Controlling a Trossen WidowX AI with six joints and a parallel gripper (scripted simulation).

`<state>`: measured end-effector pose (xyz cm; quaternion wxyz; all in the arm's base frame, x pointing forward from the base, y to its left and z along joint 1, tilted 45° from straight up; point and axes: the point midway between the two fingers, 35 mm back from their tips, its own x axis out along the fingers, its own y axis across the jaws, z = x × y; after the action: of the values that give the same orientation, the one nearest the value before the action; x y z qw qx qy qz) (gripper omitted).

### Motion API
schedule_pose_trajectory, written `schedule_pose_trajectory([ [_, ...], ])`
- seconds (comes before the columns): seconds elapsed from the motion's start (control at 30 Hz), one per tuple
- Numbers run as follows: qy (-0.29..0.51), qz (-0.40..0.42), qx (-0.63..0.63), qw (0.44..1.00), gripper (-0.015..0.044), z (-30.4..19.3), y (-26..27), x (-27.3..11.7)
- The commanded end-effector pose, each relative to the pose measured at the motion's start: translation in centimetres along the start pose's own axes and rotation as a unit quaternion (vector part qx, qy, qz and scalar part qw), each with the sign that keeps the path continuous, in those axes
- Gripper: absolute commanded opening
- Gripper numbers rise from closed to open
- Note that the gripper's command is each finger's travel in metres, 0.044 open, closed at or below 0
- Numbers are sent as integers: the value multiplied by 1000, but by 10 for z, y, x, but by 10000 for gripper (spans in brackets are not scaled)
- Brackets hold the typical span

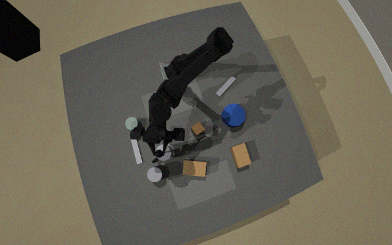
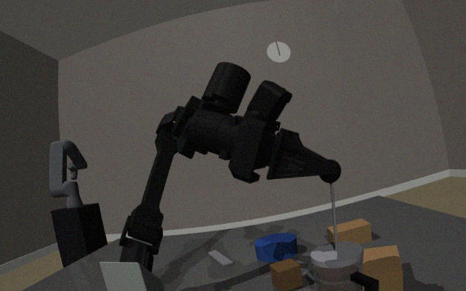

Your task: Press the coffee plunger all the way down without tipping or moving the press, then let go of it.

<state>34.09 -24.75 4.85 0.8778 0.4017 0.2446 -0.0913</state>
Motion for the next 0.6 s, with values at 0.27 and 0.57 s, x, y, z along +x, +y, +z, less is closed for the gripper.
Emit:
schedule_pose_trajectory([
  [0.27,25,-2,10,1000,117,-36,-1,19],
  [0.57,25,-2,10,1000,117,-49,-1,27],
])
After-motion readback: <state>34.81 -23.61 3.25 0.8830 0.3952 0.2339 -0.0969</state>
